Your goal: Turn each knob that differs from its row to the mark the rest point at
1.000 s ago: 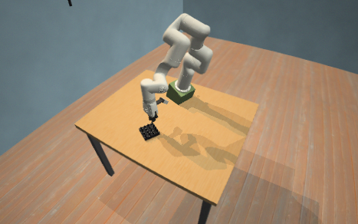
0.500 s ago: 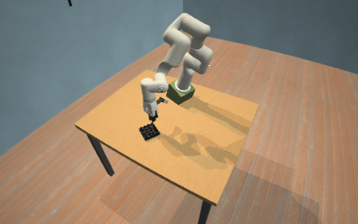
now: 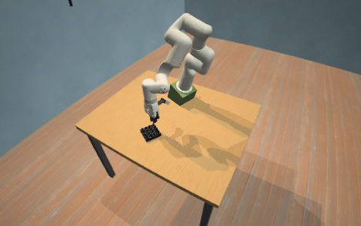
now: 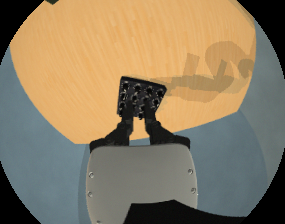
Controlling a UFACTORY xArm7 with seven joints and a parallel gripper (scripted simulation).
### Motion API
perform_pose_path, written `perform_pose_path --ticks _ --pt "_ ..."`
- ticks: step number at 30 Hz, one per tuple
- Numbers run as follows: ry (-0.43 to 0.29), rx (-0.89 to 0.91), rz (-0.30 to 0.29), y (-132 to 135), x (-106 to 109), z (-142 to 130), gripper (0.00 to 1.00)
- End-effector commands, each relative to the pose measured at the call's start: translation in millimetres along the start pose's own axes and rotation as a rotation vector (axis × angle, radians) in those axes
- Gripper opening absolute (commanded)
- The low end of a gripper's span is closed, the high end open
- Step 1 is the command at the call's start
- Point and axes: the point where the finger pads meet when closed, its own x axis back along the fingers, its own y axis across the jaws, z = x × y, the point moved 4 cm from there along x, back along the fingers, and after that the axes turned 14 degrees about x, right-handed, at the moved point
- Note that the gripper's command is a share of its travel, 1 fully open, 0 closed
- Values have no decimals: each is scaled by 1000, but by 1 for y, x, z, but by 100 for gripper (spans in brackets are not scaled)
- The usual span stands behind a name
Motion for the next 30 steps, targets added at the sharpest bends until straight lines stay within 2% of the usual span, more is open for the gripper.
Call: perform_pose_path --ticks 1,15,30 --pt "-4 0 1 0 1 -1 19" --pt "-4 0 1 0 -1 -1 19" --pt "-4 0 1 -1 -13 -1 19"
